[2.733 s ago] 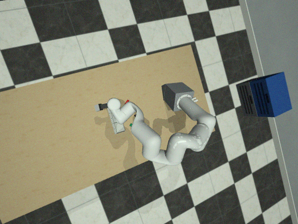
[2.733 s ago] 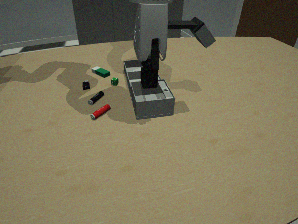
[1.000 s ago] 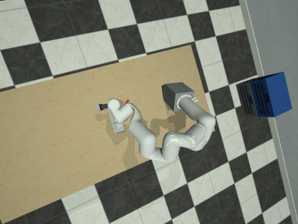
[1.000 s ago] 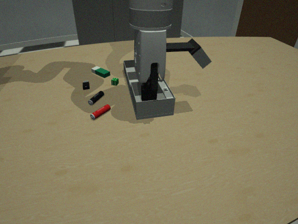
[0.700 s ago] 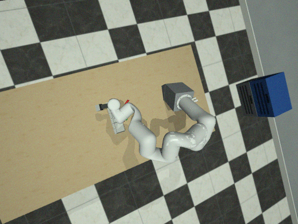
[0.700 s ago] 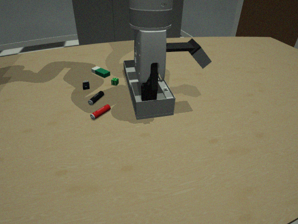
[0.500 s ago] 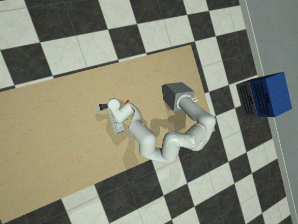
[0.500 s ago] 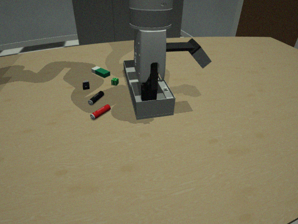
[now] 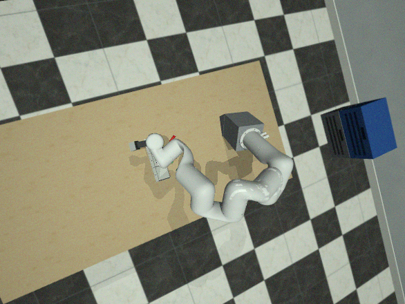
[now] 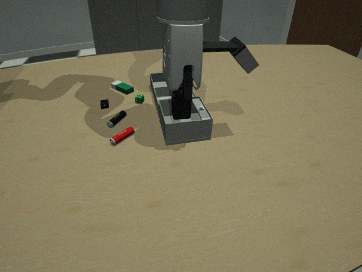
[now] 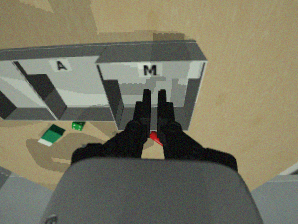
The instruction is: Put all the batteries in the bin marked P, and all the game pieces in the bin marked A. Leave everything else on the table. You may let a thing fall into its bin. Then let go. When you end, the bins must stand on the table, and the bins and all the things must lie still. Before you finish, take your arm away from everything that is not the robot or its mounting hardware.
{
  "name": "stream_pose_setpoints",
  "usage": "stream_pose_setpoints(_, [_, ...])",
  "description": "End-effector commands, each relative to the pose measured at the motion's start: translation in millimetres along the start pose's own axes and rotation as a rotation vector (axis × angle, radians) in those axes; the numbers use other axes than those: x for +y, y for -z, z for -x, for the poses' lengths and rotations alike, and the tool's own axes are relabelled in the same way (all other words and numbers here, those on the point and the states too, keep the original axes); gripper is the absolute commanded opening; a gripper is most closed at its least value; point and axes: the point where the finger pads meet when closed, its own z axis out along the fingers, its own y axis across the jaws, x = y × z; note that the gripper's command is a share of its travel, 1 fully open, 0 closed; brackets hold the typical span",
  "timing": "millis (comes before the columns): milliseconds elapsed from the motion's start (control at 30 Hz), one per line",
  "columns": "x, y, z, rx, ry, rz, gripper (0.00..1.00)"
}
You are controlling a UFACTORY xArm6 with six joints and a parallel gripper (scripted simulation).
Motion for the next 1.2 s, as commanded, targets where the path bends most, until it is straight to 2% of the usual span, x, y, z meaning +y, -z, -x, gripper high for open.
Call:
stream_pose_setpoints(0, [0,7,-2,0.003,0.001,0.001,0.07])
stream_pose_setpoints(167, [0,14,-2,0.003,0.001,0.001,0.07])
stream_pose_setpoints(367, [0,38,-2,0.004,0.001,0.001,0.07])
stream_pose_setpoints(667, [0,44,-2,0.004,0.001,0.001,0.07])
stream_pose_setpoints(1167, [-65,44,-6,0.004,0.001,0.001,0.07])
